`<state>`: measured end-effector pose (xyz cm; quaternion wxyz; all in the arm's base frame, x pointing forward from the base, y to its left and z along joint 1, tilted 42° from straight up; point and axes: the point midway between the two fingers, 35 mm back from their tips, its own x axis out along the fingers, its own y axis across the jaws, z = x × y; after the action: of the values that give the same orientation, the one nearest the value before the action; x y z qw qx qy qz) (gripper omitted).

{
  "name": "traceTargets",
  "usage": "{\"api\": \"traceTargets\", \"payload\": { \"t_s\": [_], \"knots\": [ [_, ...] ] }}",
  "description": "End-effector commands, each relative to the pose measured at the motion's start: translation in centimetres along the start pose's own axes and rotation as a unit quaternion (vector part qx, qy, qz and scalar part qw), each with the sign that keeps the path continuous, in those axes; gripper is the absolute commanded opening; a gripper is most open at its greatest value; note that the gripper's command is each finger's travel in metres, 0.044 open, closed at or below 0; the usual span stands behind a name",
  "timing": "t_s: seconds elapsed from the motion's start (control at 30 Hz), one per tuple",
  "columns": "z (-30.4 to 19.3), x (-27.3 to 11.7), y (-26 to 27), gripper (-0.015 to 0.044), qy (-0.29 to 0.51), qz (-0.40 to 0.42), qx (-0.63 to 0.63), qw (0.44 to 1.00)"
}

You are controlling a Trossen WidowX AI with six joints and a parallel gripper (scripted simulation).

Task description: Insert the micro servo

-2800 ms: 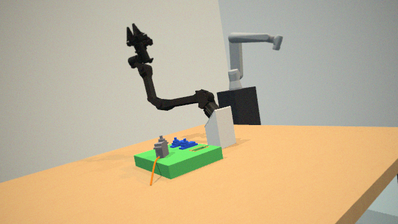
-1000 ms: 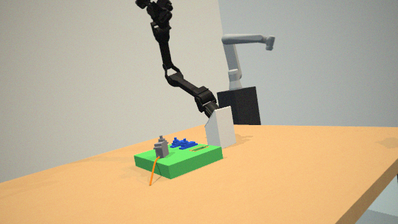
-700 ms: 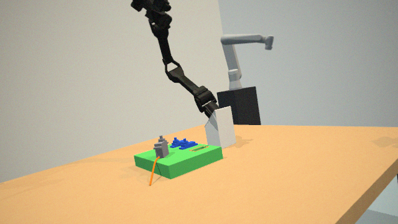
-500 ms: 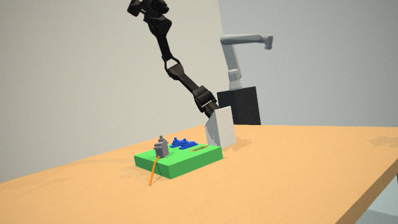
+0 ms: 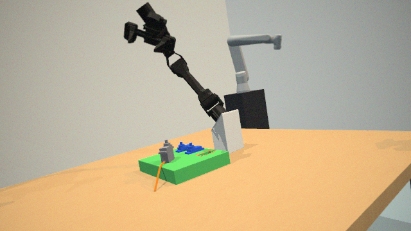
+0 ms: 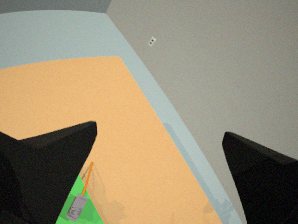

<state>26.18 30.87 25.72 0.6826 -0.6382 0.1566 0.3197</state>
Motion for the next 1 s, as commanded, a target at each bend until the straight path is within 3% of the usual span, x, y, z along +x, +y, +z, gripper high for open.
{"api": "traceTargets", "payload": {
  "t_s": [0.0,0.4,0.97],
  "knots": [
    [-2.5,3.0,1.4,0.044,0.061,0.026,0.03,0.997],
    [-10.5,9.3,5.4,0.044,0.23,0.086,0.115,0.963],
    [-22.0,13.0,12.3,0.044,0.454,0.135,0.212,0.855]
  ]
}}
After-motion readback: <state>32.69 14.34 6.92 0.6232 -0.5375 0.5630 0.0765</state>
